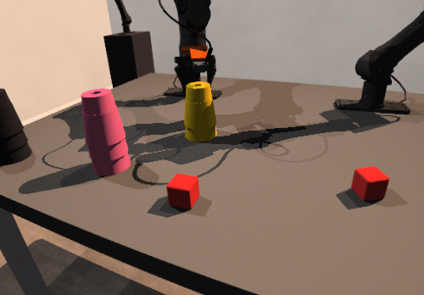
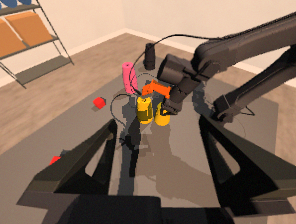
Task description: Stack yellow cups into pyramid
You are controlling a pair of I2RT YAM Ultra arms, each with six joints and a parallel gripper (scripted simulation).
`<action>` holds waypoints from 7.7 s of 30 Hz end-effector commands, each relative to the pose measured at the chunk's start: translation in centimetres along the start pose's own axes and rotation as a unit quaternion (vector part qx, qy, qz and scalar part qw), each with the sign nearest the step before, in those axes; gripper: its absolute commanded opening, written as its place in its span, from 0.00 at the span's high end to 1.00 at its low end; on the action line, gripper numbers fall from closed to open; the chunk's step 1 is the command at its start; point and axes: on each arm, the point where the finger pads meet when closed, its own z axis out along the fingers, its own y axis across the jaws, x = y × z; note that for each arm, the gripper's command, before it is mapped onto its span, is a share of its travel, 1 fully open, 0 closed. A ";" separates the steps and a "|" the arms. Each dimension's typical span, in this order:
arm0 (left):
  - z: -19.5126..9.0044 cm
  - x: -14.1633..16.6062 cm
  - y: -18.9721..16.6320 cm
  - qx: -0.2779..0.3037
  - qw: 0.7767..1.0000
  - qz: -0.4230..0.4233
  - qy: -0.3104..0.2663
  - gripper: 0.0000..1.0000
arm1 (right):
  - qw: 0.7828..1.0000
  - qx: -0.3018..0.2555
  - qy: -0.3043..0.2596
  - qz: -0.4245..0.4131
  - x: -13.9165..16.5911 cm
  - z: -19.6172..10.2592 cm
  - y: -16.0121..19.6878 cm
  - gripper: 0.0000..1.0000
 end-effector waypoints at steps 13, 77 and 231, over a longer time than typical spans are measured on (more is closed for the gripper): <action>-0.6 -0.7 -0.2 0.004 1.000 -0.003 -0.019 0.00 | 1.000 0.004 -0.008 0.003 -0.3 -5.7 -0.1 0.00; -0.6 -0.7 -0.2 0.004 1.000 -0.003 -0.019 0.00 | 1.000 0.008 0.000 0.000 -8.8 -4.2 1.2 0.18; -0.6 -0.7 -0.2 0.004 1.000 -0.003 -0.019 0.00 | 1.000 0.002 -0.003 0.002 -7.7 -9.3 0.5 1.00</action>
